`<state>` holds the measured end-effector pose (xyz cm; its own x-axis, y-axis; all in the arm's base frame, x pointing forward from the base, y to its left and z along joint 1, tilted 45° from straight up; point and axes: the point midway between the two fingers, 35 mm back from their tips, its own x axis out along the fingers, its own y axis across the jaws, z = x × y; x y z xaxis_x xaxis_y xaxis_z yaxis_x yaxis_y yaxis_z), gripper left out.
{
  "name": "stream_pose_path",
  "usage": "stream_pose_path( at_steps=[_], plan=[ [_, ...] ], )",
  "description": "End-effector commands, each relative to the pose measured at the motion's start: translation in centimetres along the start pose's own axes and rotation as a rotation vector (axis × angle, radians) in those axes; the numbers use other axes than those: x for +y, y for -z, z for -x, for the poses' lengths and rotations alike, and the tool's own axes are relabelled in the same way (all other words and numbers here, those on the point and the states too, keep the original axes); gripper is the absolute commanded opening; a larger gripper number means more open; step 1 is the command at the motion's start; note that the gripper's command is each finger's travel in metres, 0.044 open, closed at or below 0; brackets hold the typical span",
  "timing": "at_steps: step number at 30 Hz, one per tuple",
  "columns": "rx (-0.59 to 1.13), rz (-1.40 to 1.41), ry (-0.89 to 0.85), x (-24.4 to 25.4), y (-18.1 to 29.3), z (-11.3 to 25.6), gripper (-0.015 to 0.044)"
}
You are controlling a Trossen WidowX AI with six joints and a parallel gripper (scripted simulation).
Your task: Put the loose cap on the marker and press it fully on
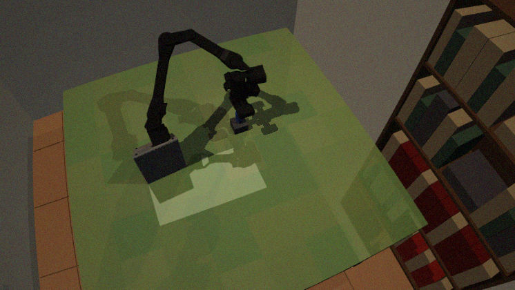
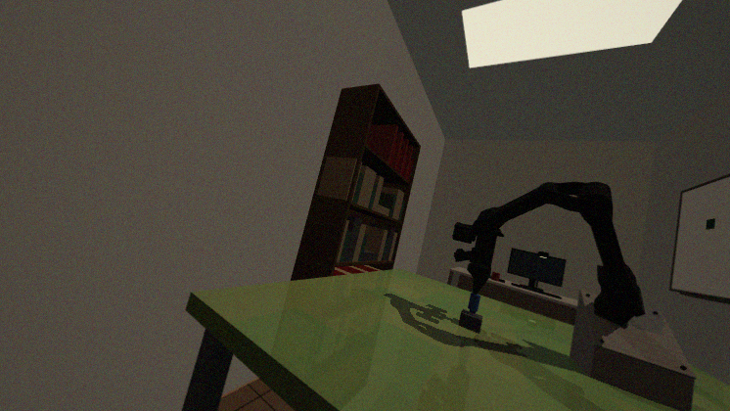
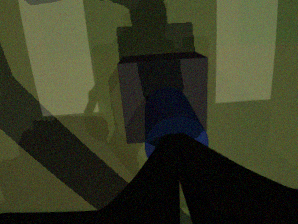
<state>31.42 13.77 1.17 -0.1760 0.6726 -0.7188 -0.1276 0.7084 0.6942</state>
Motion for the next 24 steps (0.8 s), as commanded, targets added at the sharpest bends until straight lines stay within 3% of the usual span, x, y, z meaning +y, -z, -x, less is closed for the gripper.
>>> stream_pose_path(
  at_steps=[1,5,10,15,24],
  plan=[
    [-0.002,0.0,0.0,0.0,0.0,0.1,0.0],
    [-0.002,0.0,0.002,-0.1,-0.2,1.2,0.0],
    [-0.001,-0.002,0.004,-0.1,-0.1,8.7,0.0],
    [0.0,-0.002,0.004,-0.1,-0.1,9.0,0.0],
    [0.0,-0.002,0.004,-0.1,-0.1,9.0,0.0236]
  ],
)
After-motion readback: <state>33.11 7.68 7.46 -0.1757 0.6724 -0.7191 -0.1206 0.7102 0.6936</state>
